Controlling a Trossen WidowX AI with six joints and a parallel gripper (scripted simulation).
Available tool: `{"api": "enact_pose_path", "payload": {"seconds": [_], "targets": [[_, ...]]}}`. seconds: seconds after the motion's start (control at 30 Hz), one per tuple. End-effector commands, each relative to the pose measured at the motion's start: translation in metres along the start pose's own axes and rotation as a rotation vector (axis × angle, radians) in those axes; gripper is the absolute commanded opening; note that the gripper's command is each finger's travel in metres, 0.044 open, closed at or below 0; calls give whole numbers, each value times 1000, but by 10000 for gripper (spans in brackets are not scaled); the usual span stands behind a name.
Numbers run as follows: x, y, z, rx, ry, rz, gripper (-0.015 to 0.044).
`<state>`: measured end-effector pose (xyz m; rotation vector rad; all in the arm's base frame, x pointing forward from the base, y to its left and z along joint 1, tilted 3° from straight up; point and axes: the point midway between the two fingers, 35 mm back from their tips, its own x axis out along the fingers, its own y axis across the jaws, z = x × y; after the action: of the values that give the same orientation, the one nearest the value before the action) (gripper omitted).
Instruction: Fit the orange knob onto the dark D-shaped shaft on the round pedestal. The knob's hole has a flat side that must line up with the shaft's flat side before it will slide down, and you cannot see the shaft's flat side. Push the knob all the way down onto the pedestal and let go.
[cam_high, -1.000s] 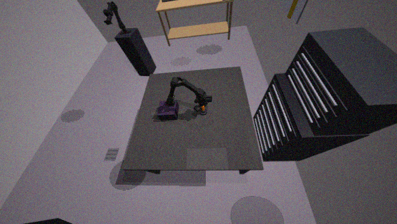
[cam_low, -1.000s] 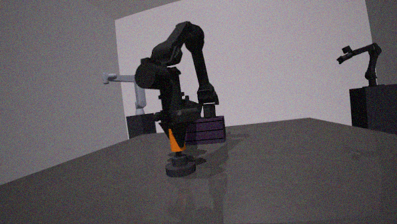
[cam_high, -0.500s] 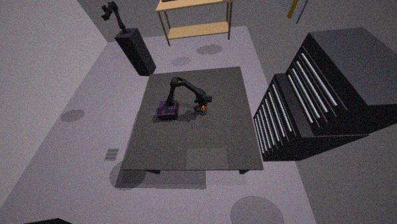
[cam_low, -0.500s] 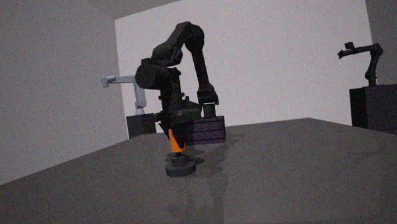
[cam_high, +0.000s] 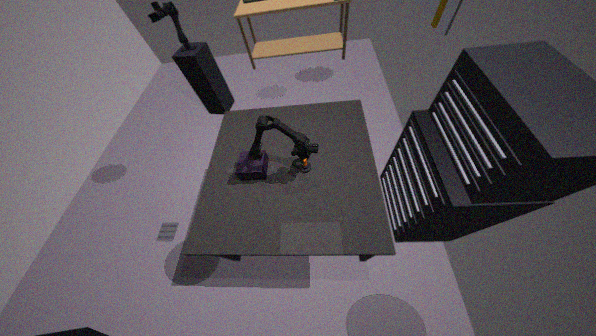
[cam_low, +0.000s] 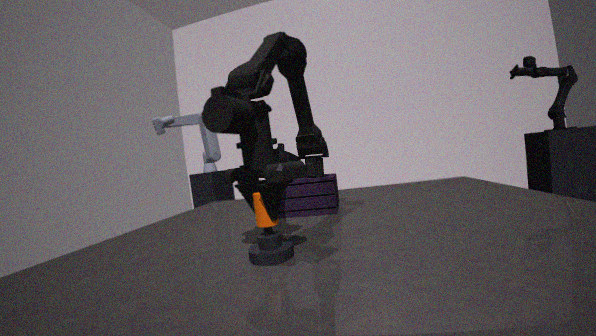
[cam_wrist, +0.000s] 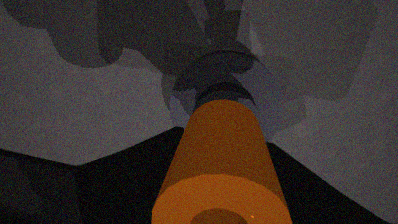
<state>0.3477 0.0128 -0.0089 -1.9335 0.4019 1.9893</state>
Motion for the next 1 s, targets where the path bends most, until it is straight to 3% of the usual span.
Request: {"api": "enact_pose_path", "payload": {"seconds": [0.0,0.97], "targets": [[-4,-3,-5,-49,13,-4,0],[-3,-2,-4,-135,13,-4,0]]}}
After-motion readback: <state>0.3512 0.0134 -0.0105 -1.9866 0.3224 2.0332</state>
